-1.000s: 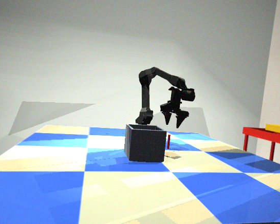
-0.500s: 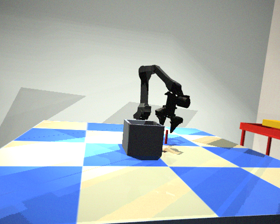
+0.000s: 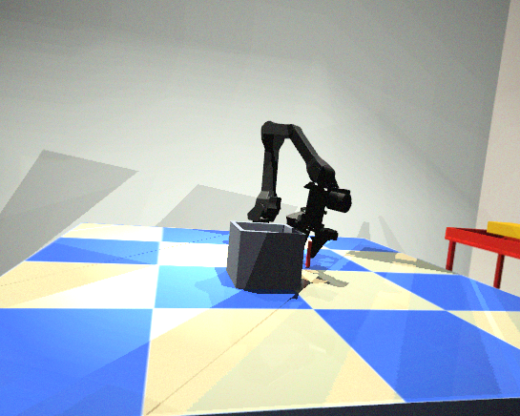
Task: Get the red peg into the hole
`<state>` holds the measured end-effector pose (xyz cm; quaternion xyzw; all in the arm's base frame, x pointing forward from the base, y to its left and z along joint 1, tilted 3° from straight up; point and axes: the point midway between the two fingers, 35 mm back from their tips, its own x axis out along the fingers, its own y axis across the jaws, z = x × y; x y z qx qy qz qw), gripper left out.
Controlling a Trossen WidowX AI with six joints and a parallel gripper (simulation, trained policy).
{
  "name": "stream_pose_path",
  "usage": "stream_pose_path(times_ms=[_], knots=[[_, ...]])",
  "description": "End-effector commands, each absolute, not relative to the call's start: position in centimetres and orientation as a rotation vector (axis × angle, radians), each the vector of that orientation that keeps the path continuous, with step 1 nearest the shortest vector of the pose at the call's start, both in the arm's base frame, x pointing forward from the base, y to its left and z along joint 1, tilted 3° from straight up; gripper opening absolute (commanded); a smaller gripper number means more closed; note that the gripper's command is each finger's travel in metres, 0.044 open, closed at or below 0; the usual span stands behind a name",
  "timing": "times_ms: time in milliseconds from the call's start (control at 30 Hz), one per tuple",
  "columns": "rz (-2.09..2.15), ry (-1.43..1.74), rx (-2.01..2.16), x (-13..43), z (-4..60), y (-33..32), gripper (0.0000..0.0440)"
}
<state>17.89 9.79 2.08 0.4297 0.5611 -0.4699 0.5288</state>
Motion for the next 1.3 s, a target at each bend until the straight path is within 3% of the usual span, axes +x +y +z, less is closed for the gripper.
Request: stream_pose_path(times_ms=[0,267,1267], knots=[[-1.117,1.348,1.009,17.9,1.4,9.8,0.0210],[-1.058,1.360,1.003,19.0,1.1,10.6,0.0014],[-0.816,1.168,1.187,24.9,13.2,8.2,0.0000]])
